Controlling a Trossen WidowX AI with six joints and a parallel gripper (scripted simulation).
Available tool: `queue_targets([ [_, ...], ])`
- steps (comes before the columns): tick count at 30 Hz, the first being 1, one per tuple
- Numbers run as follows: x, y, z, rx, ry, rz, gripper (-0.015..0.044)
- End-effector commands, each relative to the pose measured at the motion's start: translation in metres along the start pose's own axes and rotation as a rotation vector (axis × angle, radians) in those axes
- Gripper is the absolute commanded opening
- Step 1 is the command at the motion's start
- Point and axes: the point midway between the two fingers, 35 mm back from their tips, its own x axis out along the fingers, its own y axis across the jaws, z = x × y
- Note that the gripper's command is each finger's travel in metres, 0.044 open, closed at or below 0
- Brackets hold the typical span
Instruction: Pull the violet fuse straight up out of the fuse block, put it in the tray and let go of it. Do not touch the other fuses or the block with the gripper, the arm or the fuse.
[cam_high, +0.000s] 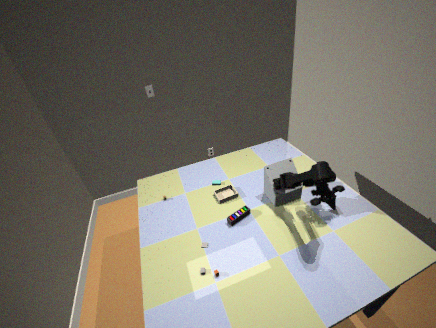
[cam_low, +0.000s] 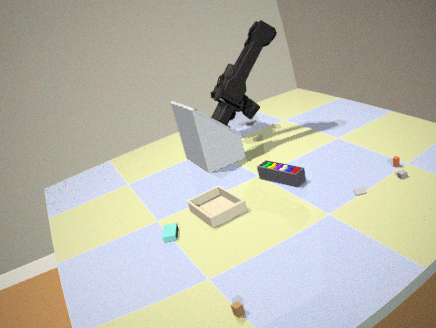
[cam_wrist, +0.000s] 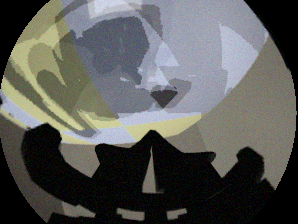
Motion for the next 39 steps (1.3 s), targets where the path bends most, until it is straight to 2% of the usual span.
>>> queue_targets([
  [1, 0.0, 0.0, -0.001, 0.0, -0.001, -0.002, 0.0],
  [18, -0.031, -0.006, -0.032, -0.003, -0.058, -0.202, 0.0],
  [21, -0.022, -0.007, -0.033, 0.026, -0.047, -0.163, 0.0074],
  [31, 0.014, 0.009, -0.048, 0.184, -0.048, -0.044, 0.0074],
  [39, 0.064, 0.059, -0.079, 0.461, 0.001, 0.166, 0.0074],
])
